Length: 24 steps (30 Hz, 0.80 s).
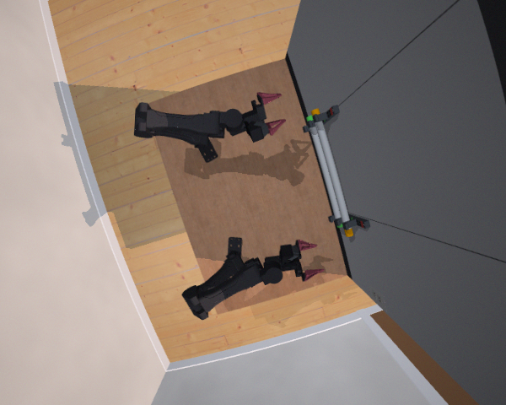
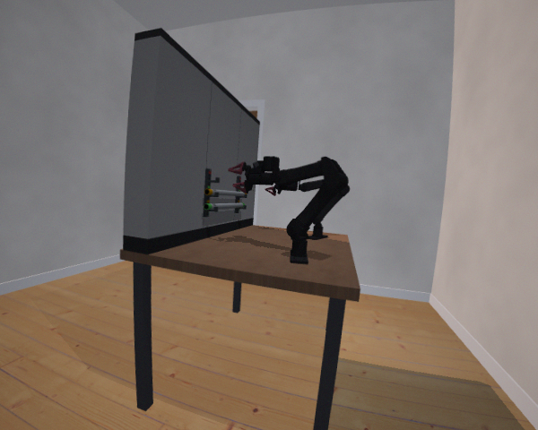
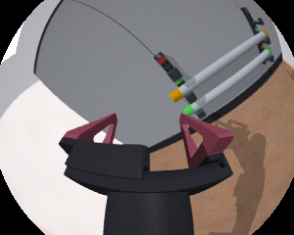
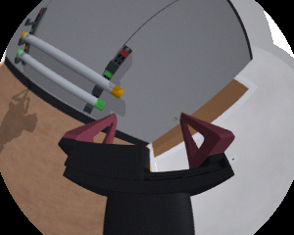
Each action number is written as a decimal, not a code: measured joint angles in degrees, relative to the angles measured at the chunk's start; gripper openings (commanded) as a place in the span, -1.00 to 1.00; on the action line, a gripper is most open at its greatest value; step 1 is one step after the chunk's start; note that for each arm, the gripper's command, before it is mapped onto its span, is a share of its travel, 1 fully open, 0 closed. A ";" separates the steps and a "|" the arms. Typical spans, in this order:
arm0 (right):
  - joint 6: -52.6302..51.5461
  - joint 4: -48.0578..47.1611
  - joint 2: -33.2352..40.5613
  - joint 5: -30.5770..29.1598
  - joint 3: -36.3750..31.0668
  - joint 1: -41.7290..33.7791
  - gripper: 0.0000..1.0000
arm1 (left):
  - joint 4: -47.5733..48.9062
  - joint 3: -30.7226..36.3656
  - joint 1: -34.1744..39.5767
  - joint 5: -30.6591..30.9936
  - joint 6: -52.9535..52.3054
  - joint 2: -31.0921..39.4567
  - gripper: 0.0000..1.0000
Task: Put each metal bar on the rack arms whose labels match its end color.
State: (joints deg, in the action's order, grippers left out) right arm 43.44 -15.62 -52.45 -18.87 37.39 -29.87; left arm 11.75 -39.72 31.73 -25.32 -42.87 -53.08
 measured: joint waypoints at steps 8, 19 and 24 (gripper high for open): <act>5.38 -1.88 0.00 -2.23 -1.42 -3.28 1.00 | 1.90 1.40 3.56 -3.17 -5.27 0.00 1.00; 13.51 -4.17 0.00 -5.35 -3.43 -8.48 1.00 | 4.48 3.45 9.09 -7.69 -13.29 0.00 1.00; 16.85 -5.35 0.00 -6.84 -4.07 -10.69 1.00 | 5.90 4.15 11.45 -9.70 -16.63 0.00 1.00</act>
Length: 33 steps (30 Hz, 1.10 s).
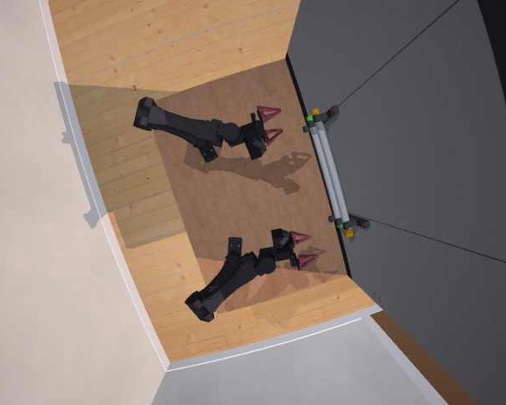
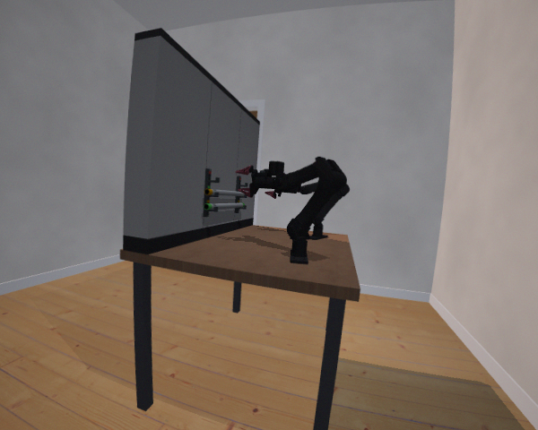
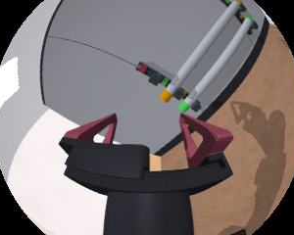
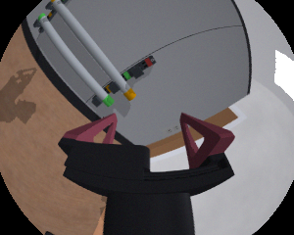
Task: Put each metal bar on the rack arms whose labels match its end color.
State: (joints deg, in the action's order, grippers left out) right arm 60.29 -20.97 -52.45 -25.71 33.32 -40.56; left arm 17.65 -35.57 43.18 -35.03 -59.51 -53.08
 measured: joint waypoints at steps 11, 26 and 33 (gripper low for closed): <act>7.89 -2.27 -1.11 -3.06 -1.31 -5.29 1.00 | 2.95 1.51 5.53 -4.28 -7.89 -1.44 1.00; 17.62 -5.14 -4.35 -7.50 -2.19 -11.91 1.00 | 7.06 2.73 12.28 -9.97 -17.70 -5.07 1.00; 21.29 -6.27 -5.77 -9.29 -2.32 -14.23 1.00 | 8.81 2.97 14.58 -12.17 -21.49 -6.67 1.00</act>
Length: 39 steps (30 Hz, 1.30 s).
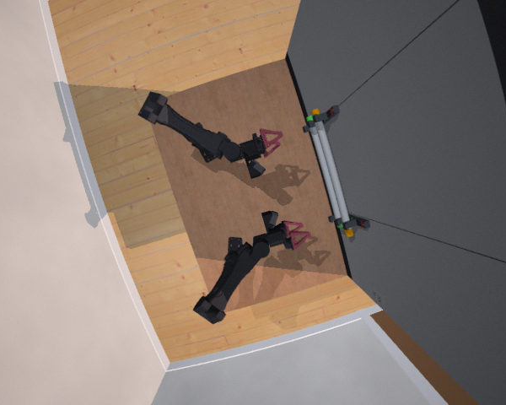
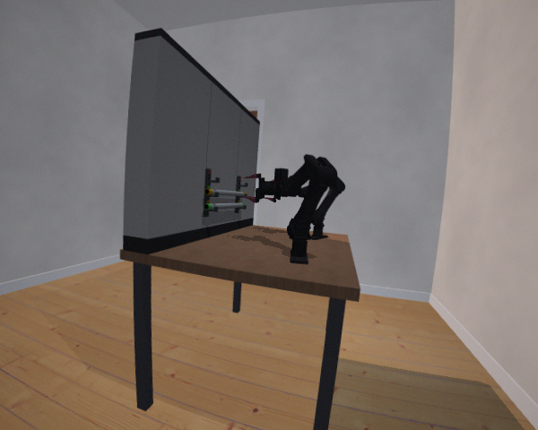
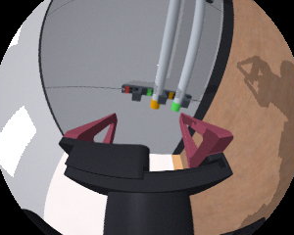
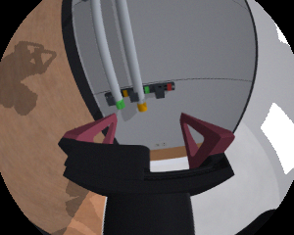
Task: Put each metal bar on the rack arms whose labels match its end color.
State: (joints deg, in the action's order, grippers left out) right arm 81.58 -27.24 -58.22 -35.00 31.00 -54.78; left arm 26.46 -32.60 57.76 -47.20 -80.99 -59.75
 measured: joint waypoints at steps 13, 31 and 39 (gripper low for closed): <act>7.19 -1.77 -4.04 -3.34 0.00 -5.14 1.00 | 3.13 0.09 5.03 -4.07 -7.43 -4.42 1.00; 8.59 -2.67 -4.17 -4.17 0.00 -5.18 1.00 | 4.59 0.09 5.07 -5.03 -9.07 -4.57 1.00; 8.61 -2.67 -4.17 -4.20 0.00 -5.18 1.00 | 4.61 0.09 5.07 -5.03 -9.11 -4.57 1.00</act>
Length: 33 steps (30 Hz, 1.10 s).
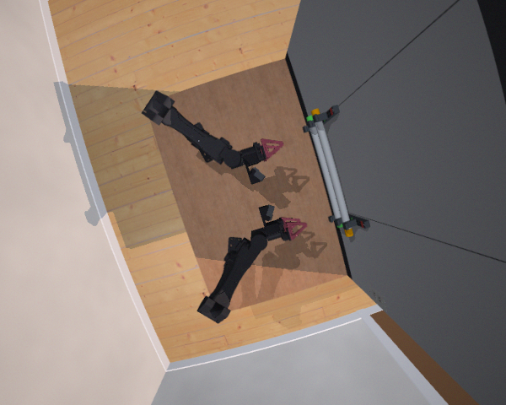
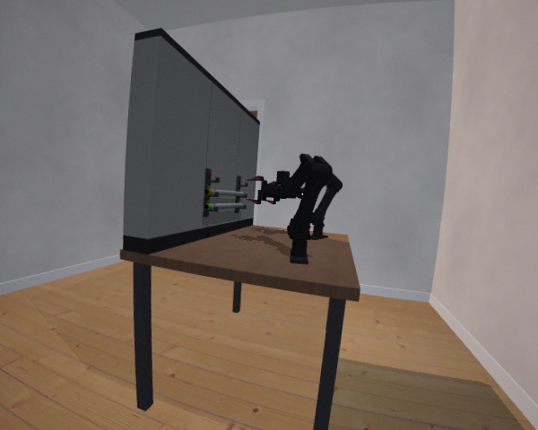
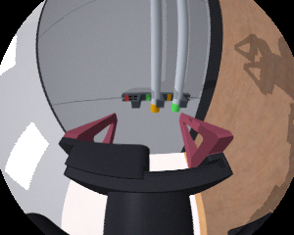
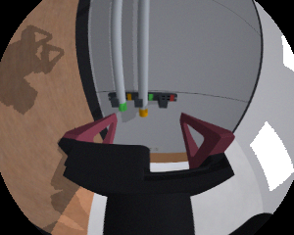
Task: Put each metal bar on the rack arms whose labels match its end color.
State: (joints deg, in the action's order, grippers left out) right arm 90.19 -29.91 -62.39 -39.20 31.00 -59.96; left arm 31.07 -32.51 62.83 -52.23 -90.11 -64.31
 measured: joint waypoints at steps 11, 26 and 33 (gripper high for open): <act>0.02 0.00 0.00 0.00 0.00 0.00 1.00 | 0.00 0.00 0.00 0.00 0.00 0.00 1.00; 0.02 -0.46 -0.24 0.00 0.02 0.00 1.00 | 0.39 -0.02 0.00 0.00 0.00 -0.20 1.00; 0.02 -4.07 -4.87 1.29 0.00 1.57 1.00 | 3.65 0.94 -1.97 1.53 0.00 -4.07 1.00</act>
State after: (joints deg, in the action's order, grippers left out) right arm 90.21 -33.98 -67.26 -37.91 31.00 -58.39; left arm 34.72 -31.57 60.86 -50.70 -90.11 -68.38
